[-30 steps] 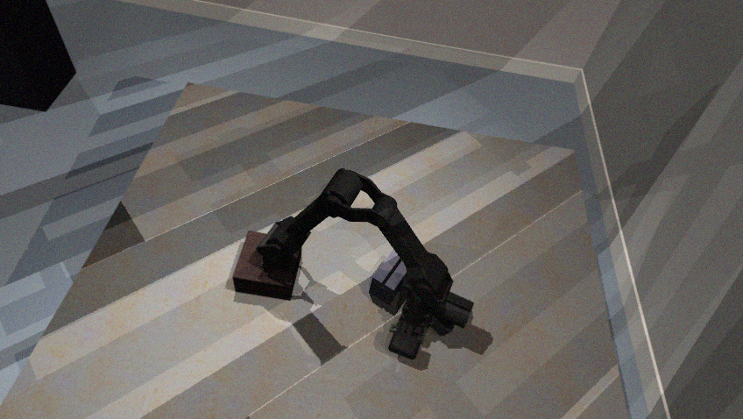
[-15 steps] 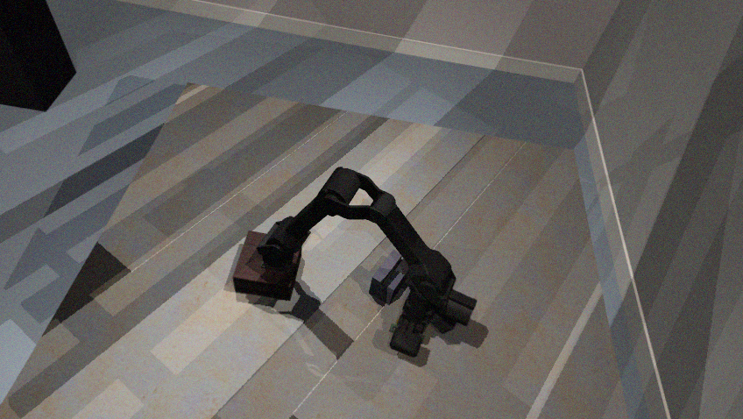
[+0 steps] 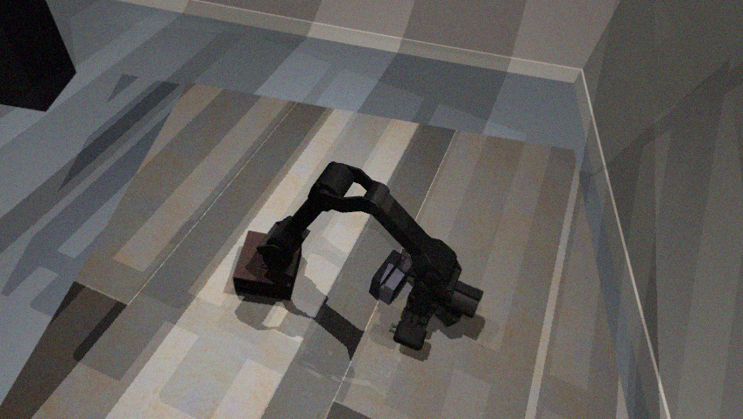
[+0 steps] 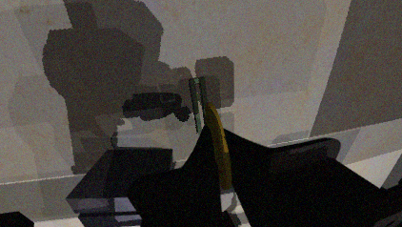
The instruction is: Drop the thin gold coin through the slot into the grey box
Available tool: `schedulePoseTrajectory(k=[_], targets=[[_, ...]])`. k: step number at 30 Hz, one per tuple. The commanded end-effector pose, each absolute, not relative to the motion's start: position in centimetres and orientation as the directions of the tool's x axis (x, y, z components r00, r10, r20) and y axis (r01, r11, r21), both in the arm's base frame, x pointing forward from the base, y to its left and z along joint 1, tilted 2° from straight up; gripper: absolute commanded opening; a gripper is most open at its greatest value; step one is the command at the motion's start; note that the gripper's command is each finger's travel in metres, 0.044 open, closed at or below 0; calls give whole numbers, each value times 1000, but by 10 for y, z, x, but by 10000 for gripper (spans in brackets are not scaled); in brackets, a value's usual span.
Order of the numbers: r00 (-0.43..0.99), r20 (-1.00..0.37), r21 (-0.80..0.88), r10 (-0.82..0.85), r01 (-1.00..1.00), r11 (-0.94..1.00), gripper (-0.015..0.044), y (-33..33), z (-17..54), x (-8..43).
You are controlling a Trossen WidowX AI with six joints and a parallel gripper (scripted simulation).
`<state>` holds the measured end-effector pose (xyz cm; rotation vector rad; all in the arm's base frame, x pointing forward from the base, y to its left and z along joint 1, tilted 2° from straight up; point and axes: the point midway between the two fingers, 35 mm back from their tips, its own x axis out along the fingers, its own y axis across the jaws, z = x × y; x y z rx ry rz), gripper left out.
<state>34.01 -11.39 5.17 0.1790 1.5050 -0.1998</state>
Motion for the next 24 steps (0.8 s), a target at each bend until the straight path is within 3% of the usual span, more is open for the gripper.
schedulePoseTrajectory(k=[1,15,24], targets=[[67,-997,-6,-23,242,970,0,-114,67,340],[67,-998,-6,-23,236,972,0,-112,94,336],[67,-997,-26,-23,-50,998,0,-113,94,337]])
